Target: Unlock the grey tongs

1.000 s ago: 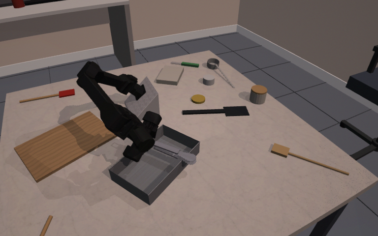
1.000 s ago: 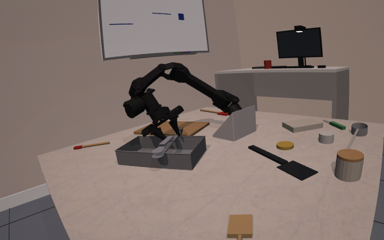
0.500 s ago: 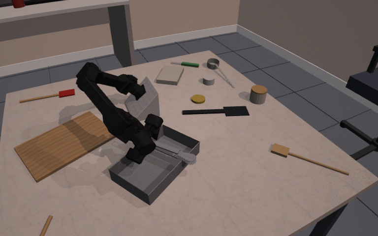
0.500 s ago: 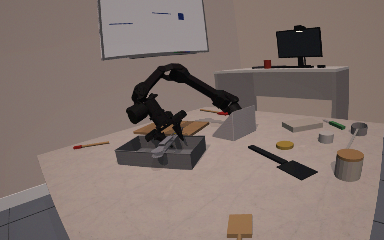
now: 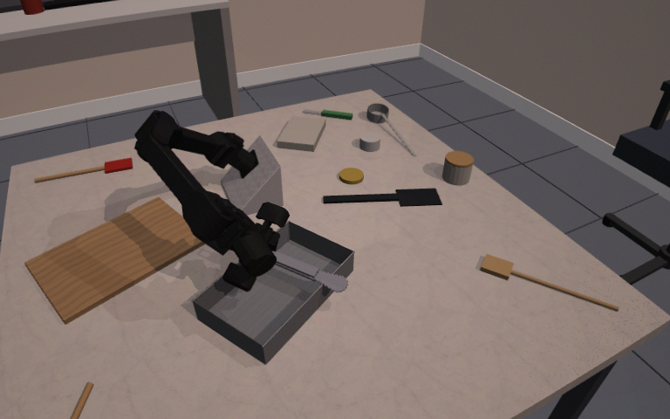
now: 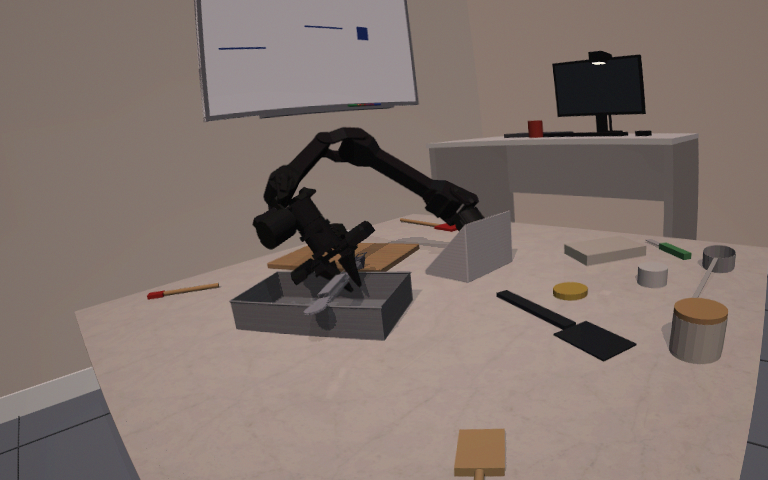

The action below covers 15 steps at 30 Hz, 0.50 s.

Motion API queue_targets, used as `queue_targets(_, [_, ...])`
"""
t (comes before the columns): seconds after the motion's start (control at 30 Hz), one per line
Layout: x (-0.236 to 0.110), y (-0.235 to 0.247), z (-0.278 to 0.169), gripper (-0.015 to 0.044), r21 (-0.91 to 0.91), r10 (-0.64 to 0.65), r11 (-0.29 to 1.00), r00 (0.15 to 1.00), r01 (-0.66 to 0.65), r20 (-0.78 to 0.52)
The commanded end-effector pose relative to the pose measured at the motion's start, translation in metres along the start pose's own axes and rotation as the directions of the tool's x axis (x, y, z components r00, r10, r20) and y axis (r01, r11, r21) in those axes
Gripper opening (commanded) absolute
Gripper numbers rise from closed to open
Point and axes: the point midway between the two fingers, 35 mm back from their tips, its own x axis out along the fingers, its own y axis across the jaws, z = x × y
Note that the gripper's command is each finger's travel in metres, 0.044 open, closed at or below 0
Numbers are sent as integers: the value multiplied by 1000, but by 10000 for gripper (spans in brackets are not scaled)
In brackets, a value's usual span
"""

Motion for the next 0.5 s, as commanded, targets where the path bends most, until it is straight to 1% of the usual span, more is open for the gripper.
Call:
queue_targets(0.0, [-1, 0, 0, -23, 1, 1, 1000, 1000, -1, -1])
queue_targets(0.1, [-1, 0, 0, -102, 1, 1, 1000, 1000, -1, -1])
queue_targets(0.17, [-8, -4, -1, -150, 0, 0, 1000, 1000, 0, -2])
queue_targets(0.37, [-64, -36, 0, -150, -5, -11, 1000, 1000, 11, -4])
queue_targets(0.47, [-67, -38, 0, -150, -5, -11, 1000, 1000, 11, -4])
